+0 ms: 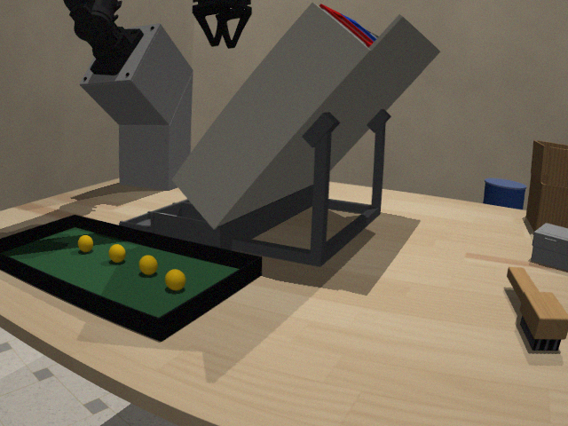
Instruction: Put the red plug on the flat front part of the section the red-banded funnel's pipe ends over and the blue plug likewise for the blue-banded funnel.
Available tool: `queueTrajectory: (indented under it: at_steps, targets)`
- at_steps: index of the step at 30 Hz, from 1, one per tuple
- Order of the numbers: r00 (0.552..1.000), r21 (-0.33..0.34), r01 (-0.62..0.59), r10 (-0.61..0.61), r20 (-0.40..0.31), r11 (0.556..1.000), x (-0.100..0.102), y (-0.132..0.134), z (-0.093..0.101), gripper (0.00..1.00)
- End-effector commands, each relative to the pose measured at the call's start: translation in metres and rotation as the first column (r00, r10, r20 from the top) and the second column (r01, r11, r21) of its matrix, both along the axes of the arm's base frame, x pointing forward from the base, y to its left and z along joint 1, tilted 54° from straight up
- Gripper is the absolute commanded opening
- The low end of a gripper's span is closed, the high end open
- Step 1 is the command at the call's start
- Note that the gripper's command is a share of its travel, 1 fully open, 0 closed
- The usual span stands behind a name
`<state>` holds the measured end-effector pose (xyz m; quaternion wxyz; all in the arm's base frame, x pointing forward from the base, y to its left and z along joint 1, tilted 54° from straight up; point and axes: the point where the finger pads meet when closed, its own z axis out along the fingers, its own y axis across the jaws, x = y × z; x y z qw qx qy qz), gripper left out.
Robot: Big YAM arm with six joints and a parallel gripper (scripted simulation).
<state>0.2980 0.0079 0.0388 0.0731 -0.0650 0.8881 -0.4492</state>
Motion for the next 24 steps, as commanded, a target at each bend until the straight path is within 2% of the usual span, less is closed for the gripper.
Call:
queueTrajectory:
  at_steps: [1,6,8,9,24]
  targets:
    - [0.999,0.003,0.038,-0.038,0.018,0.999,-0.008,0.006,-0.014,0.59]
    - [0.997,0.002,0.076,-0.076,-0.007,0.997,-0.022,0.006,-0.035,0.59]
    - [0.997,0.002,0.076,-0.076,-0.007,0.997,-0.022,0.006,-0.035,0.59]
    - [0.999,0.006,0.049,-0.049,-0.020,0.999,-0.014,0.002,-0.024,0.59]
    - [0.999,0.006,0.049,-0.049,-0.020,0.999,-0.014,0.002,-0.024,0.59]
